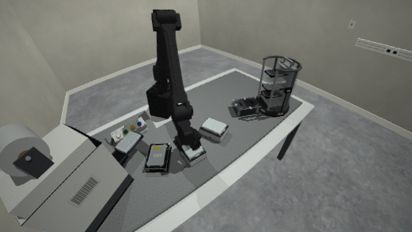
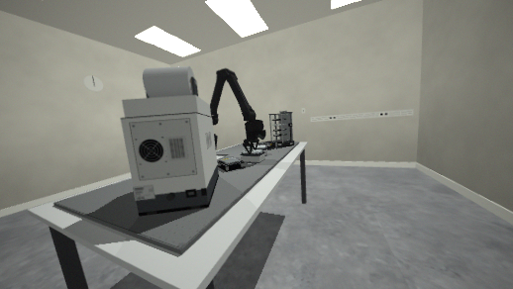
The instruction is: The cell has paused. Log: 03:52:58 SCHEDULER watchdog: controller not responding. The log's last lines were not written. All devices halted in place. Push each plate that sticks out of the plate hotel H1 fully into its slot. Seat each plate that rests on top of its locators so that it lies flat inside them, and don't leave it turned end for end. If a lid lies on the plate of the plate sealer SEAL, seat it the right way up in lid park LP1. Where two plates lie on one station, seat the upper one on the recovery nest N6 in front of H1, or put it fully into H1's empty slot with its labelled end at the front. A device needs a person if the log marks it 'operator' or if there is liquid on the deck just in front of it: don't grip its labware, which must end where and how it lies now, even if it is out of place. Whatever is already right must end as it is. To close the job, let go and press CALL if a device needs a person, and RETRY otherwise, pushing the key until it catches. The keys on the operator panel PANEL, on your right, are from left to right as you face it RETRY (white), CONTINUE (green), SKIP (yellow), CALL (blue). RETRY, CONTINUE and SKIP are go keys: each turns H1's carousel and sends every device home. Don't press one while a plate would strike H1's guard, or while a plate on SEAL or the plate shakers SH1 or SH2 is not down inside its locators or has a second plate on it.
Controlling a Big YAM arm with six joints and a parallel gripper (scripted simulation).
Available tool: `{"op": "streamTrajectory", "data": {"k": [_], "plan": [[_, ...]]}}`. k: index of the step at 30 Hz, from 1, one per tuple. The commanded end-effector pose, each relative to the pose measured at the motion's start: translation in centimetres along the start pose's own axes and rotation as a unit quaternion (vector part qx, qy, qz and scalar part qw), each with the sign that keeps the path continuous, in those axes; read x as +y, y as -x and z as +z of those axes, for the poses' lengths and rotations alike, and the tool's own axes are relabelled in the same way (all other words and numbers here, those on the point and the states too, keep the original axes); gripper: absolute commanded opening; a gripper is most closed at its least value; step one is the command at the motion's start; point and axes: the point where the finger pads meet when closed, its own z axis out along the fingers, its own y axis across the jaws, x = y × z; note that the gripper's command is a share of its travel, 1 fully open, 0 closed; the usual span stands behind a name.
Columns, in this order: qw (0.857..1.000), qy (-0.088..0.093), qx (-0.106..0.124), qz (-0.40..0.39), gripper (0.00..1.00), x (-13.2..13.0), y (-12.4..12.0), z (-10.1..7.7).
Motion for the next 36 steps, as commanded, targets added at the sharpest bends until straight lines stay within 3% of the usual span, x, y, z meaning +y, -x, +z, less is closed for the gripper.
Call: {"op": "streamTrajectory", "data": {"k": [1, 22, 23, 36], "plan": [[1.000, -0.002, -0.013, -0.004, 0.84, 0.19, 1.69, 0.36], [1.000, -0.002, -0.015, -0.004, 0.84, 0.13, 1.92, 0.27], [1.000, -0.002, -0.015, -0.004, 1.00, 0.13, 1.92, 0.27], [1.000, -0.002, -0.009, -0.001, 1.00, -0.06, 1.17, 0.49]]}}
